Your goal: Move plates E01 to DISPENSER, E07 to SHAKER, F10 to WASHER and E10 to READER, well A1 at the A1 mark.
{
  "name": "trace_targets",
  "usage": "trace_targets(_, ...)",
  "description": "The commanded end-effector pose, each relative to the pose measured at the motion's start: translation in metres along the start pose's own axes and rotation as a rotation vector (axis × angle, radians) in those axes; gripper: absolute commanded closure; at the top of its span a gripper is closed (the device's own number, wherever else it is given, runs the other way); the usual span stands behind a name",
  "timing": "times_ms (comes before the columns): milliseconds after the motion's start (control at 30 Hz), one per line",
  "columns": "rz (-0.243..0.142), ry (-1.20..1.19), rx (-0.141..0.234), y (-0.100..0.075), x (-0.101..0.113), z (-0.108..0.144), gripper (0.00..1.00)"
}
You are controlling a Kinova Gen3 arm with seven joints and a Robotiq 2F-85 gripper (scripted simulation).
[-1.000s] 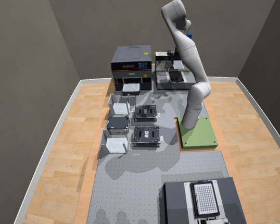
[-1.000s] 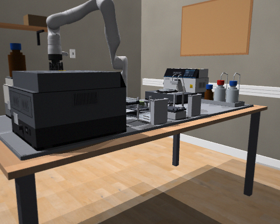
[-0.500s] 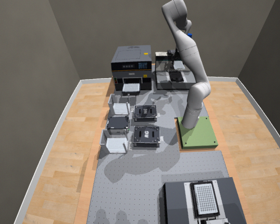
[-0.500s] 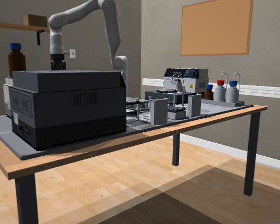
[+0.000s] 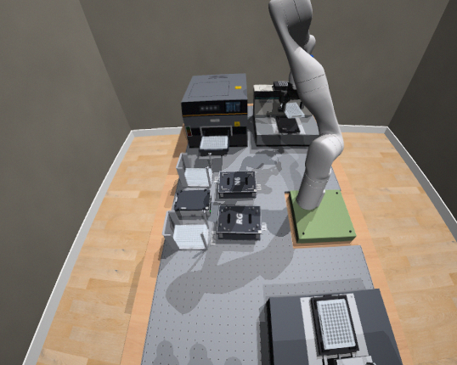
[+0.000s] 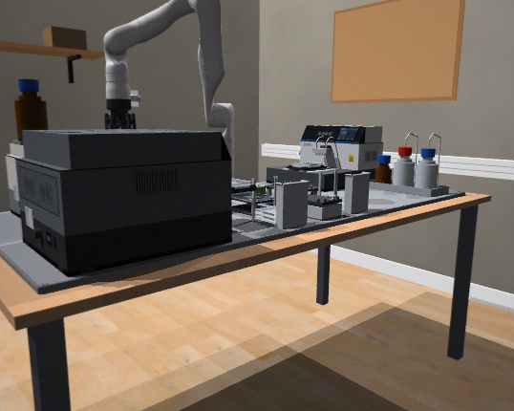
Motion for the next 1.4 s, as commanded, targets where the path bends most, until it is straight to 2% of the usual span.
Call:
trace_targets(0,-0.002,-0.036,0.0,-0.001,-0.01,0.002,0.06)
trace_targets(1133,-0.002,-0.236,0.0,0.0,-0.109,0.016,0.06)
trace_targets(1367,-0.002,-0.317,0.0,0.0,-0.118,0.038,0.06)
Point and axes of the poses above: the point where the finger pads meet when closed, its own y axis out along the fingers, its own z axis across the jaws, x = y × z, the point moved 1 cm from there along -y, back along the fingers, and after that the axes turned 1 degree about y, right-handed, at the moved point
